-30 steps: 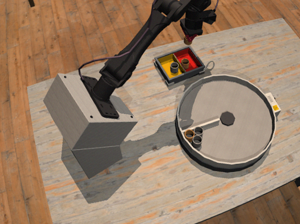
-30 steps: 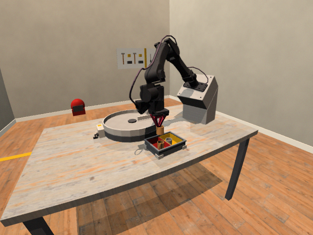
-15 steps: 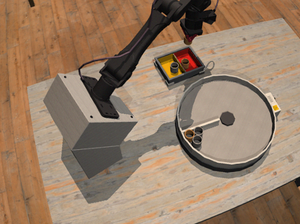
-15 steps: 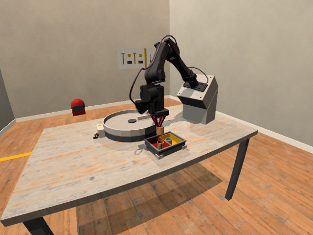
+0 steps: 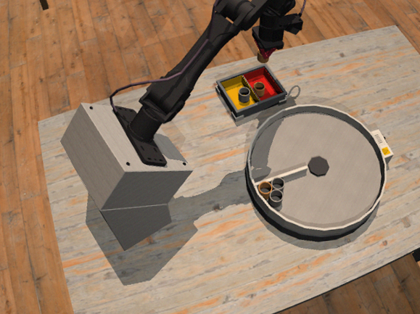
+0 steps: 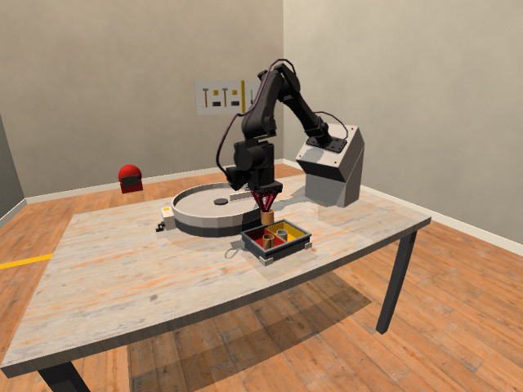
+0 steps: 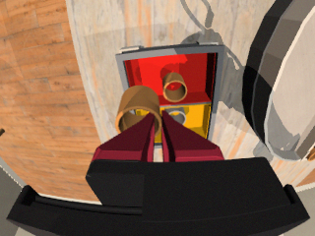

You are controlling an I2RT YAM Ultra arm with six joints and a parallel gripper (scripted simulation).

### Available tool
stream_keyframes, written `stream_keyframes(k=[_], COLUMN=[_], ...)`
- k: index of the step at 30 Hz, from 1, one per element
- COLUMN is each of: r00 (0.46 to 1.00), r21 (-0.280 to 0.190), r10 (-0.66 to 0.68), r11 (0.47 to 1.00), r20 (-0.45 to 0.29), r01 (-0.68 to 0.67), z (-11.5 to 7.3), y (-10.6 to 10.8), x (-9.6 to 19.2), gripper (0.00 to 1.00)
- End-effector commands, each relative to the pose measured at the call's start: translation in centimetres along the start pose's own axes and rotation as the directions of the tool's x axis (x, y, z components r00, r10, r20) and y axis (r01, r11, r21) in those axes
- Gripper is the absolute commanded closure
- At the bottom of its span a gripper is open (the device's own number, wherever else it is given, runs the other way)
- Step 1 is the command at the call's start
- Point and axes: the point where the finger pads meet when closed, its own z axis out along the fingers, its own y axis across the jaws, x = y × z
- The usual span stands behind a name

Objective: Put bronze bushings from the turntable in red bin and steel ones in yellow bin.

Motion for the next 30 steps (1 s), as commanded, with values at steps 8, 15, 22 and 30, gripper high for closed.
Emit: stream_keyframes(k=[8, 15, 22, 30], r00=[0.999, 0.999, 0.999, 0.999], r21=[-0.014, -0.014, -0.014, -0.023], r10=[0.003, 0.003, 0.009, 0.004], r11=[1.0, 1.0, 1.0, 1.0], r20=[0.038, 0.038, 0.04, 0.037], r01=[-0.003, -0.003, -0.009, -0.003], z=[-1.26, -1.26, -1.28, -1.49], y=[0.4, 0.4, 0.01, 0.46], x=[-1.36, -1.36, -1.75, -1.53], gripper=[1.0, 1.0, 1.0, 1.0])
